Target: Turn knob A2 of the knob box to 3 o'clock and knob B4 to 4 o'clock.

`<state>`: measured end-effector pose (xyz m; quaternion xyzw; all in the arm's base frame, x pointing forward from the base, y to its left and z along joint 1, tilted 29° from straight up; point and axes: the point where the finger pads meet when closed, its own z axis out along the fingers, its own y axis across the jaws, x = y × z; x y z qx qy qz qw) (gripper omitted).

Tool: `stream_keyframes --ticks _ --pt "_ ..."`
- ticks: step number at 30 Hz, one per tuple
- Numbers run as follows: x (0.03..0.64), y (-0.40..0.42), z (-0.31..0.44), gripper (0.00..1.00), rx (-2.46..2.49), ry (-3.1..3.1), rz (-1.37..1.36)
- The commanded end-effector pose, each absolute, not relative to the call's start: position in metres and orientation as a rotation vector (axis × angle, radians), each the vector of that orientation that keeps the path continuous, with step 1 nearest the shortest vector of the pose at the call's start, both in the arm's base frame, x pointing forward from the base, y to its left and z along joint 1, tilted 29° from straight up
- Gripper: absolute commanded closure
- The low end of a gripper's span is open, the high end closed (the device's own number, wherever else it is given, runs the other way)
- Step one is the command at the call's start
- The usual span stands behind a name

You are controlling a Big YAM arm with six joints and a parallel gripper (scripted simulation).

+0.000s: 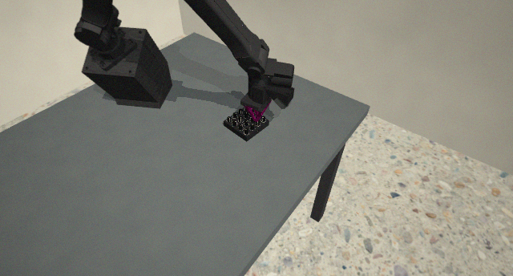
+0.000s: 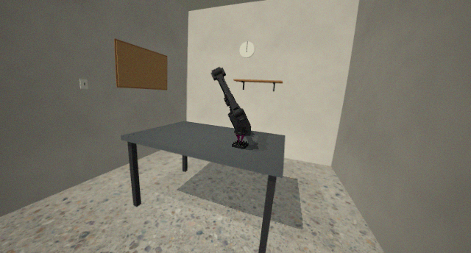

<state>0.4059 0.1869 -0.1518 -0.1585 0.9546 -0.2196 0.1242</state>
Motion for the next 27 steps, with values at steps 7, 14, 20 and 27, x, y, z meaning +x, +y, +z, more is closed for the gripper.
stream_keyframes --ticks 7,14,20,27 --pt "0.421 0.2074 -0.1455 0.82 -0.461 2.744 -0.593" --pt "0.4203 0.2082 -0.146 0.82 -0.462 2.744 -0.593" --pt "0.4203 0.2082 -0.146 0.82 -0.462 2.744 -0.593" --pt "0.4203 0.2082 -0.146 0.82 -0.462 2.744 -0.593"
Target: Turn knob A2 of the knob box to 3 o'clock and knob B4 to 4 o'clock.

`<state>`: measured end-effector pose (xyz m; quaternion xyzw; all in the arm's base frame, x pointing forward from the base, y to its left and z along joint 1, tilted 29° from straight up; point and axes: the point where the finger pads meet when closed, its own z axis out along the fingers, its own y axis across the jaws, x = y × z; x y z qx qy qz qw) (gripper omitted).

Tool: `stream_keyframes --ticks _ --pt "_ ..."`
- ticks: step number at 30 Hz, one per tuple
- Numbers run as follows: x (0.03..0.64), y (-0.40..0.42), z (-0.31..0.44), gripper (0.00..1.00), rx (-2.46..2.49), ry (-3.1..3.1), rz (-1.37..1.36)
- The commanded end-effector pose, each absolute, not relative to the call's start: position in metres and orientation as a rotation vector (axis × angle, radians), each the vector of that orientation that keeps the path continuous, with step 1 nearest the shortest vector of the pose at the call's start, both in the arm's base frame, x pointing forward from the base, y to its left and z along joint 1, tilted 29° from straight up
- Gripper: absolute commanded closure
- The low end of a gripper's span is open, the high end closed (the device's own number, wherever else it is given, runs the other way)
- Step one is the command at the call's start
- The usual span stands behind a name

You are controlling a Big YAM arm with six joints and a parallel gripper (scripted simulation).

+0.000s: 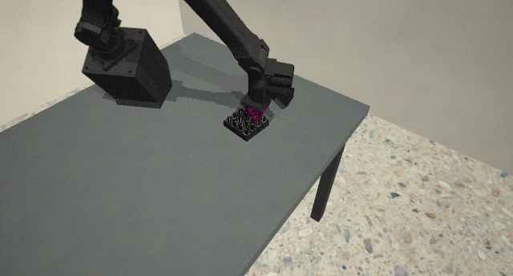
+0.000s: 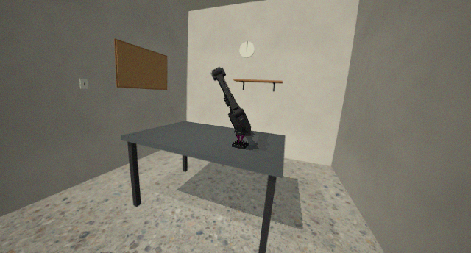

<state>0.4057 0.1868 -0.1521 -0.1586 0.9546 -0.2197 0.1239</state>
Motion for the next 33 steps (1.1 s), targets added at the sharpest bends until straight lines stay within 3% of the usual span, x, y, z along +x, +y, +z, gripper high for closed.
stream_keyframes --ticks 1,33 --pt "0.4203 0.2082 -0.146 0.82 -0.462 2.744 -0.593" --pt "0.4187 0.2114 -0.1459 0.82 -0.464 2.741 -0.589"
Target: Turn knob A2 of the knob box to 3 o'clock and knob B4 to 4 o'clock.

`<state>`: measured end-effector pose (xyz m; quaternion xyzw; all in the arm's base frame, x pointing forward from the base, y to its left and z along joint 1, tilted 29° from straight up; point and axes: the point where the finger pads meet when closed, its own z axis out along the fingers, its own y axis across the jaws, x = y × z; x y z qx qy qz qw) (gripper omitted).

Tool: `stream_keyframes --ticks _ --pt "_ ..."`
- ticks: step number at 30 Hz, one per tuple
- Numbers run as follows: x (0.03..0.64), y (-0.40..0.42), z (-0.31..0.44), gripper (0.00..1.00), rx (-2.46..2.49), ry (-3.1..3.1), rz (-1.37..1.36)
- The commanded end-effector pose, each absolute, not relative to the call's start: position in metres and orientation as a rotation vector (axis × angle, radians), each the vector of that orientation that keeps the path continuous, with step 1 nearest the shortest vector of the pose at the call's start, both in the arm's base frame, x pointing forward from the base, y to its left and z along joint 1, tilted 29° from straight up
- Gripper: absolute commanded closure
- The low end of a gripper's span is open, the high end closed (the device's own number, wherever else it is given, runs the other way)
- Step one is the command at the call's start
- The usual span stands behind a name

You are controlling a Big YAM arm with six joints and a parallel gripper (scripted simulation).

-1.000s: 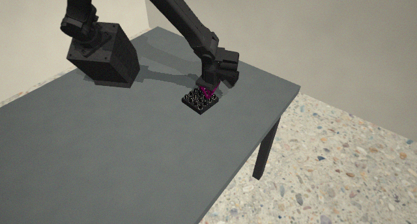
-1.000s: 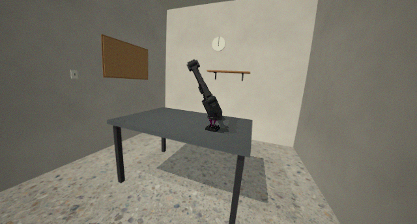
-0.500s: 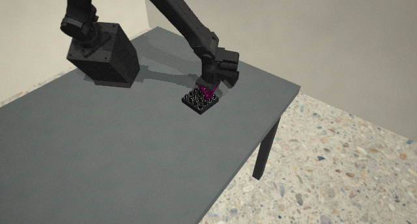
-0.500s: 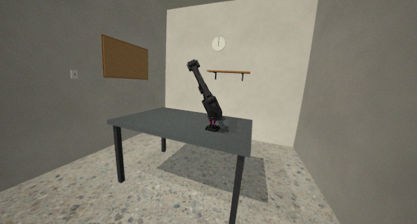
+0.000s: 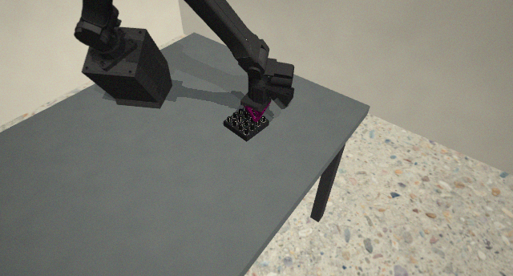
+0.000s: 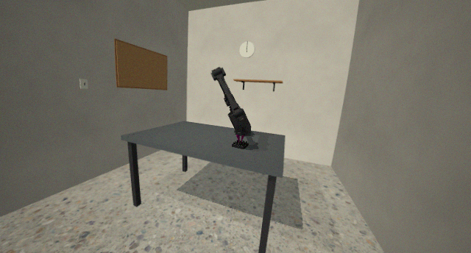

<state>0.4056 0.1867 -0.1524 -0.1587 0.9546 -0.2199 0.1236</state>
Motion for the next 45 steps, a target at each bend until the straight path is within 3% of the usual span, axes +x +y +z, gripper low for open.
stream_keyframes --ticks 1,45 --pt "0.4186 0.2115 -0.146 0.82 -0.464 2.741 -0.589" --pt "0.42 0.2051 -0.15 0.82 -0.462 2.749 -0.598"
